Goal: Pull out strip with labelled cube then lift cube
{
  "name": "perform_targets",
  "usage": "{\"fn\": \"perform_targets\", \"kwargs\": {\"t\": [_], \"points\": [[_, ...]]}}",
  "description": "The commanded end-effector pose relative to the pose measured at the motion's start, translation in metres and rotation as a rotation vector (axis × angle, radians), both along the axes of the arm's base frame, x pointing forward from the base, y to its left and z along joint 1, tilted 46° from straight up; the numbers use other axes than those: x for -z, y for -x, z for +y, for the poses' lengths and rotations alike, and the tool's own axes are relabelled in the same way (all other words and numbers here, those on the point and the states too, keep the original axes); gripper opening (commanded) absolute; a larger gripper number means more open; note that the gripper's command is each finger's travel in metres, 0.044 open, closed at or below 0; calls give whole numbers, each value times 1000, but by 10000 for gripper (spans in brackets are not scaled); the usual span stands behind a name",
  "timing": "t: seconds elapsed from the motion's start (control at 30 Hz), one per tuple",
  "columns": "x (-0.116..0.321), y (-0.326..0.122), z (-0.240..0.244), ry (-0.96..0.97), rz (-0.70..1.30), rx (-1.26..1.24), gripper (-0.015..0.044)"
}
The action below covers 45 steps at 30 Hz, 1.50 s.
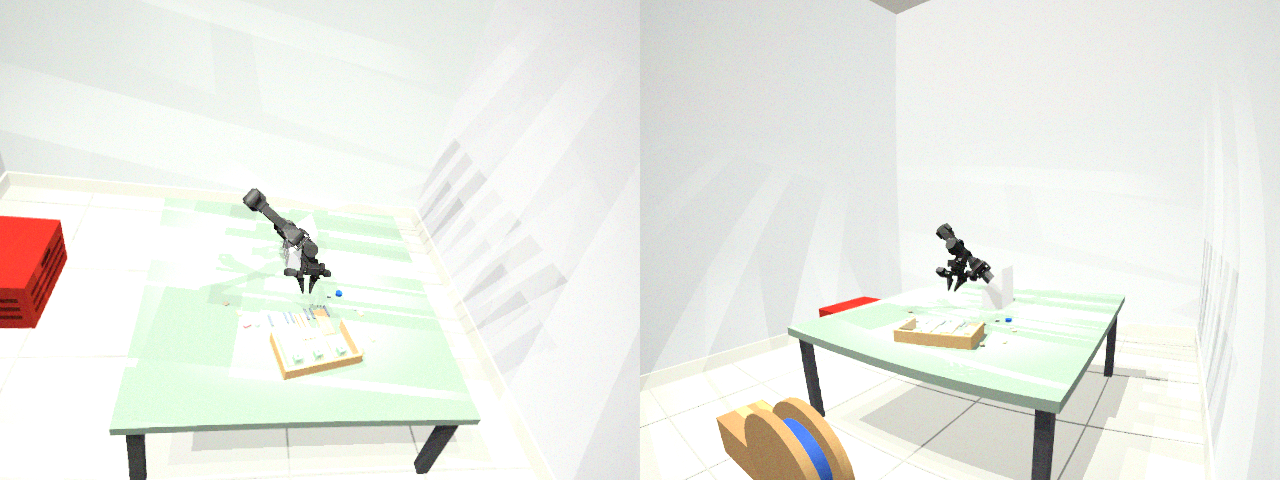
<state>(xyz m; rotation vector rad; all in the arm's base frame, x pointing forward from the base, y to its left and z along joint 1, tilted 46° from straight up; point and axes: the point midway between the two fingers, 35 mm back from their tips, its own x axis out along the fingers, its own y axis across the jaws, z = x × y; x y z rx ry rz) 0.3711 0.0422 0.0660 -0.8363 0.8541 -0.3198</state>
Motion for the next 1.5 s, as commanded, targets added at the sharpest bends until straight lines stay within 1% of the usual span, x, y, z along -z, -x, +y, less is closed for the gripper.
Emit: {"fn": "perform_targets", "kwargs": {"t": [0.0, 0.03, 0.07, 0.23, 0.4, 0.67, 1.47], "points": [[3, -20, -27, -1, 112, 104, 33], [4, -25, -35, 1, 144, 130, 6], [4, -28, -42, 1, 177, 158, 0], [0, -37, -80, 18, 350, 283, 0], [-9, -35, -114, 30, 506, 386, 0], [-13, -34, -120, 31, 512, 390, 0], [15, -38, -148, 30, 512, 390, 0]]}}
